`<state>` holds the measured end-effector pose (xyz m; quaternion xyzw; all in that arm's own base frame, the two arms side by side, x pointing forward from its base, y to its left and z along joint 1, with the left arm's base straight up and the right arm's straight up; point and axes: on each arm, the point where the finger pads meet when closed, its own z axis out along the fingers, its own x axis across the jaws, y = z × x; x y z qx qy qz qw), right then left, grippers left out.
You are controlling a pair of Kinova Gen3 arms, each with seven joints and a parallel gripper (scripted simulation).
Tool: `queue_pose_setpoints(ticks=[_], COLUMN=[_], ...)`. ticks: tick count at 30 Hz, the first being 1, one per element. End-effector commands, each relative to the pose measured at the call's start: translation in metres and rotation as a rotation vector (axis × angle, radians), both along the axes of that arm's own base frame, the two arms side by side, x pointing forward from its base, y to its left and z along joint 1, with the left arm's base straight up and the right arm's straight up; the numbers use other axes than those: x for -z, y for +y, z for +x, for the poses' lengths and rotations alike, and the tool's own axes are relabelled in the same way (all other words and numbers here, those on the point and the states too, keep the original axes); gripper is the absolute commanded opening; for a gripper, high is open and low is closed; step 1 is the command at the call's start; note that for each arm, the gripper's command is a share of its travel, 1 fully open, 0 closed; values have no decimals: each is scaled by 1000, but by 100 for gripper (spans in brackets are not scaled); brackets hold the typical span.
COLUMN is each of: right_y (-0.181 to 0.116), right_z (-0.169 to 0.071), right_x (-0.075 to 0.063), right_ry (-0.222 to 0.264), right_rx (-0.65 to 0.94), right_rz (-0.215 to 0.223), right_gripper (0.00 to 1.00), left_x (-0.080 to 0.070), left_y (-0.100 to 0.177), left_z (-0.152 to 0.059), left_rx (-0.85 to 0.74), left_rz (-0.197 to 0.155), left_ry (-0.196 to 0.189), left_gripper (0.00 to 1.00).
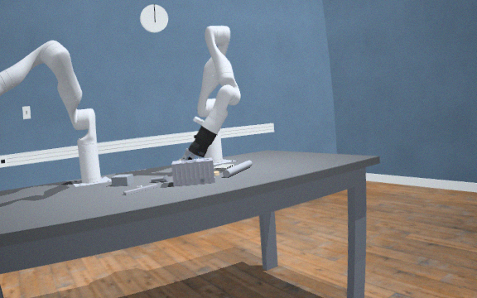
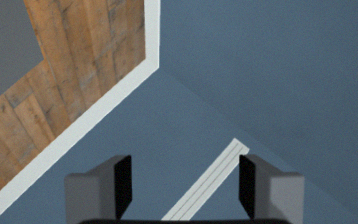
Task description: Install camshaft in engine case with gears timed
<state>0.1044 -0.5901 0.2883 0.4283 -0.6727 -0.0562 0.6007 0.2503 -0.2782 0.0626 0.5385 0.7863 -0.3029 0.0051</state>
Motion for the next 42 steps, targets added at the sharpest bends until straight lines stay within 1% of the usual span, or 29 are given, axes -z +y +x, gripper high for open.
queue_pose_setpoints(ticks=[1,30,31,42], right_y=[0,0,0,0], right_z=[0,0,0,0], right_x=[-1,-1,-1,-1], right_ry=[-1,-1,-1,-1], right_rx=[0,0,0,0], right_rz=[-2,-2,-2,-2], right_gripper=[100,100,100,100], left_x=[1,1,1,1], left_y=[-2,-2,-2,-2], left_z=[-1,-1,-1,-1], left_rx=[6,6,6,6], left_rz=[-4,-4,-4,-4], left_ry=[-6,-6,-6,-6], left_gripper=[70,70,29,29])
